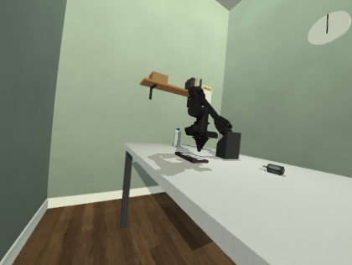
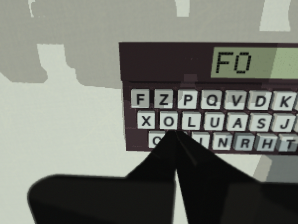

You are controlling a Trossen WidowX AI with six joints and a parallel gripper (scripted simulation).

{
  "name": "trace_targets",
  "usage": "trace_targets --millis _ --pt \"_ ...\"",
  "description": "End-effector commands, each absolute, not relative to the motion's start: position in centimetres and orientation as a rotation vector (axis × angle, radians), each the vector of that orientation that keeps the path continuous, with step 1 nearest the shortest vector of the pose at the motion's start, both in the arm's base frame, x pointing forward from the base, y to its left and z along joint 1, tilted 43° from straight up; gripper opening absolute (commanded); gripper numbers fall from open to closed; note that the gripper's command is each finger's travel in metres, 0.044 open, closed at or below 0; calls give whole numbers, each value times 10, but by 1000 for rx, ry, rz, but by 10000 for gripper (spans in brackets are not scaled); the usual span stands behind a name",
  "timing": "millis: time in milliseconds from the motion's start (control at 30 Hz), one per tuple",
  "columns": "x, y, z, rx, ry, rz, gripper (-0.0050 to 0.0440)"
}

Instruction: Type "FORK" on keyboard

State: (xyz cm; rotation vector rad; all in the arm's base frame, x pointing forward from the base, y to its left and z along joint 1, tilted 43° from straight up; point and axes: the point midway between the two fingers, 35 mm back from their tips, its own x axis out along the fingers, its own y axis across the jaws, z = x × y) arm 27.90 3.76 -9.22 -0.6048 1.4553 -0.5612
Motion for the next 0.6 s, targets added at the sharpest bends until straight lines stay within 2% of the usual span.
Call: trace_targets --millis 0,233,567 --pt "281 33 -82 -596 1441 -558 -50" --pt "263 -6 -47 -605 1450 -564 -50" --pt "260 -15 -60 -618 1467 -565 -50"
